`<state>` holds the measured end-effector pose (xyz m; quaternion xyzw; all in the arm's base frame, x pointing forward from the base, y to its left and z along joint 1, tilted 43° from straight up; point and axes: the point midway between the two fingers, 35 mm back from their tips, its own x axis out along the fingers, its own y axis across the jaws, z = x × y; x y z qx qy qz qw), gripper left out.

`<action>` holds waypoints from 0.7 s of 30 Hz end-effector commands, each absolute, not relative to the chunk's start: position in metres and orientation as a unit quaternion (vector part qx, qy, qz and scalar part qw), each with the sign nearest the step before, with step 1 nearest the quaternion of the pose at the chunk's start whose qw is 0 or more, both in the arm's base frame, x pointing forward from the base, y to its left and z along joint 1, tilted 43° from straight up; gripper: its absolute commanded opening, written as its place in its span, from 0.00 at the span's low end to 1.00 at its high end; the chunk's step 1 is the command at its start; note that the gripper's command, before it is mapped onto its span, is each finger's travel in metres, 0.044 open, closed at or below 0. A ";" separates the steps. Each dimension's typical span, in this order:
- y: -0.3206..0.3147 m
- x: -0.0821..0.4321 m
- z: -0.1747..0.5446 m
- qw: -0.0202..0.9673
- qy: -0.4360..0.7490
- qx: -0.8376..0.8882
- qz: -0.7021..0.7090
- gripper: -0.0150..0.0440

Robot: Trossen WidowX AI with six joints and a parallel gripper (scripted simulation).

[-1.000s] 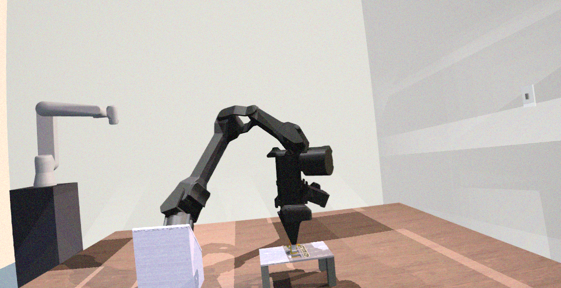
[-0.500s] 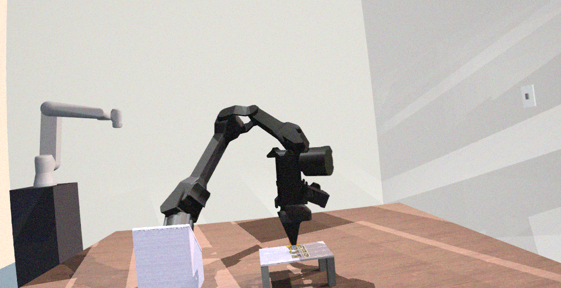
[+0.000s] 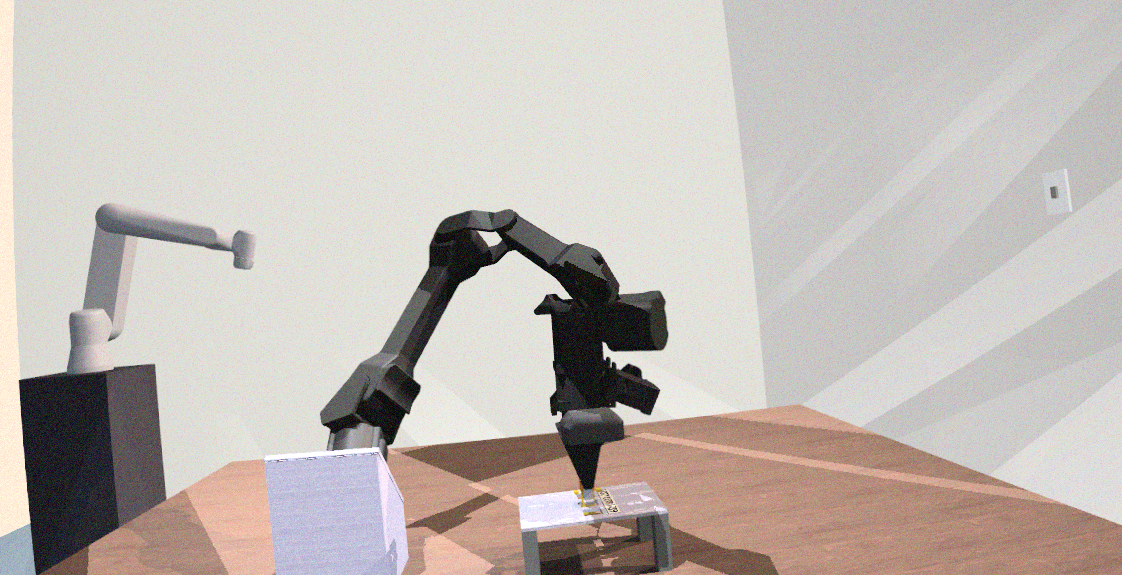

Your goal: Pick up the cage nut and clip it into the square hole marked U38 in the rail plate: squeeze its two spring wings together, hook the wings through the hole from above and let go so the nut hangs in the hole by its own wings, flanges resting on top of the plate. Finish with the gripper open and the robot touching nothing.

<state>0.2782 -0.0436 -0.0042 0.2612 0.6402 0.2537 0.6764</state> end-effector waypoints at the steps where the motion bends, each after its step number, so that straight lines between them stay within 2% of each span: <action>1: -0.046 0.280 -0.004 0.679 0.638 0.260 0.254 0.31; 21: -0.046 0.280 -0.005 0.681 0.640 0.255 0.249 0.31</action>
